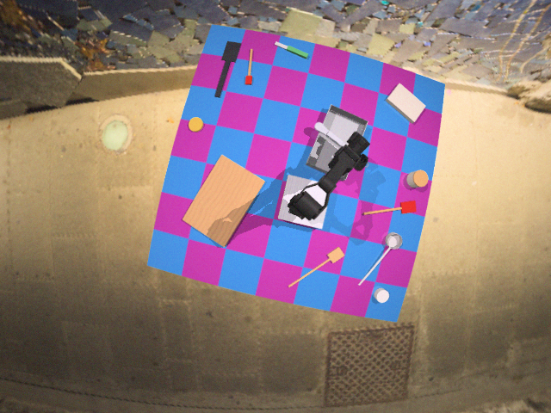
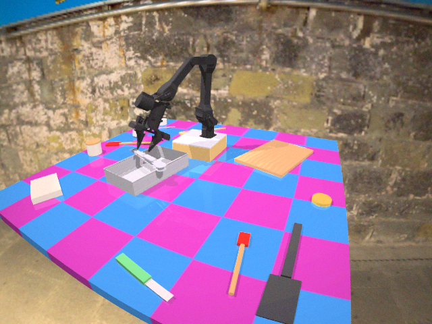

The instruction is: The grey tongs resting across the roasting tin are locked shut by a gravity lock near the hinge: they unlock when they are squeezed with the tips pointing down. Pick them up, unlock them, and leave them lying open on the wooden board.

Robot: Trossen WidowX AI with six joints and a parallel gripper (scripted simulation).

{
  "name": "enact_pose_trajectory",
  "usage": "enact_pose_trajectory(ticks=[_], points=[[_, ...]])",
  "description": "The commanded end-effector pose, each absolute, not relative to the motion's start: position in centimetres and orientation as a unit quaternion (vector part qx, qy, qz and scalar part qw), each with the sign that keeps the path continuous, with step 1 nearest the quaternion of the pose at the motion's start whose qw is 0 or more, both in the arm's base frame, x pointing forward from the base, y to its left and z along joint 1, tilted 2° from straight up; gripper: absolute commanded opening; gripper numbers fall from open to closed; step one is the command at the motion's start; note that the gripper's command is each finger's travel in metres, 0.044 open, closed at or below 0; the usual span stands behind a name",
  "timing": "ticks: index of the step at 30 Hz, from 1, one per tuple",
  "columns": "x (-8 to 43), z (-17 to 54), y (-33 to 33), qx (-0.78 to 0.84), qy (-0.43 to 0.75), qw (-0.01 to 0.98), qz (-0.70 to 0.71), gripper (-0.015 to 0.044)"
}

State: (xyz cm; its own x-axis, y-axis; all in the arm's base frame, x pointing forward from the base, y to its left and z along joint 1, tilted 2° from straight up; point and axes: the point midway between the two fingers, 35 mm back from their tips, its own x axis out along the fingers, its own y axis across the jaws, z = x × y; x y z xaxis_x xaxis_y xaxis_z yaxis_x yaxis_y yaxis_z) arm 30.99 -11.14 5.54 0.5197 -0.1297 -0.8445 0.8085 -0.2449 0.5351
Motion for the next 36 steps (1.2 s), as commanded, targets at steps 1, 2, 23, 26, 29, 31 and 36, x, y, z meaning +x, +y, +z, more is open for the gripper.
enact_pose_trajectory(ticks=[1,2,23,26,29,31,36], points=[[31.4,5.0,-11.3,0.669,0.252,0.559,-0.42,0.026],[31.5,4.9,-11.3,0.669,0.252,0.559,-0.42,0.026],[33.2,1.9,-11.7,0.669,0.252,0.559,-0.42,0.026],[33.4,1.5,-11.8,0.669,0.252,0.559,-0.42,0.026],[33.6,1.0,-11.8,0.669,0.252,0.559,-0.42,0.026],[33.8,0.7,-11.9,0.669,0.252,0.559,-0.42,0.026],[33.7,0.5,-11.8,0.668,0.254,0.559,-0.419,0.0234]])
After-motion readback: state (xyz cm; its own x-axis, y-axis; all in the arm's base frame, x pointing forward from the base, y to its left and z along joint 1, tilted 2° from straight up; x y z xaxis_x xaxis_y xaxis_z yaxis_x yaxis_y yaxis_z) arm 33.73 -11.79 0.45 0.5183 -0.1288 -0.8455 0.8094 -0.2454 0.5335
